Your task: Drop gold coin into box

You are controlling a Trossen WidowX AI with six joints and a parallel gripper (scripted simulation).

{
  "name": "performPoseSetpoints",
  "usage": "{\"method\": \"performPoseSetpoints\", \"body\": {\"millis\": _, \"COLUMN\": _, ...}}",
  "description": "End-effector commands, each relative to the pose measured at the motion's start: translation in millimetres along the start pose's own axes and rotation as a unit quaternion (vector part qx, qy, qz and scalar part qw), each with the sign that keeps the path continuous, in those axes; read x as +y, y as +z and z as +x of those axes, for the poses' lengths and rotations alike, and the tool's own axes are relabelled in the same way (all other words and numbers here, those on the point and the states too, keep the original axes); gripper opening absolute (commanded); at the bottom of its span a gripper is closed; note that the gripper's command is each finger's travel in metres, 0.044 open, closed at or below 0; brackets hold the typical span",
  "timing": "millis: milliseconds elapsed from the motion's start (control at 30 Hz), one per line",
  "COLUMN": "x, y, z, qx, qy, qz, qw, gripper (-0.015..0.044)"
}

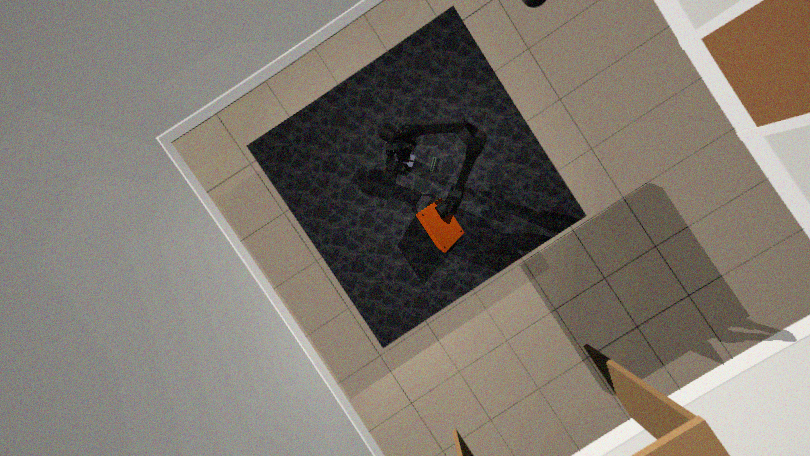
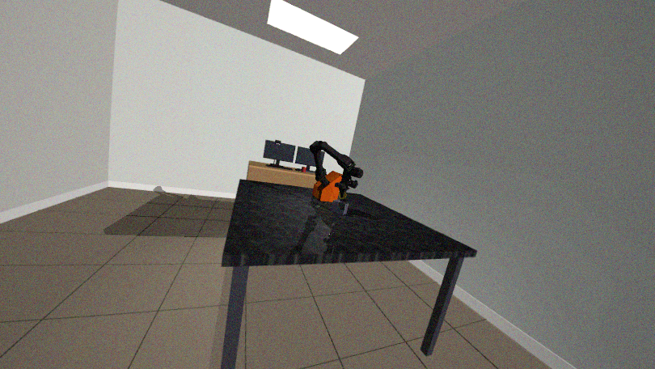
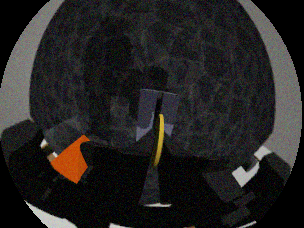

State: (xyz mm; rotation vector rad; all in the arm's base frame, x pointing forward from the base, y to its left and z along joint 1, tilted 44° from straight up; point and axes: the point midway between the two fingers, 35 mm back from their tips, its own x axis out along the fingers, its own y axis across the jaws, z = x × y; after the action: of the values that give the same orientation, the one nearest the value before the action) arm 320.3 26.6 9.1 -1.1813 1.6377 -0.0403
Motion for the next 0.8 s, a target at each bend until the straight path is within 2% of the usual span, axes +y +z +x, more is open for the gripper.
{"method": "performPoseSetpoints", "body": {"millis": 0, "x": -0.5, "y": 0.2, "z": -0.5, "qx": -0.001, "qy": 0.0, "qz": 0.002, "qw": 1.0, "gripper": 0.0}}
{"method": "performPoseSetpoints", "body": {"millis": 767, "x": -0.7, "y": 1.0, "z": 9.0, "qx": 0.0, "qy": 0.0, "qz": -0.002, "qw": 1.0, "gripper": 0.0}}
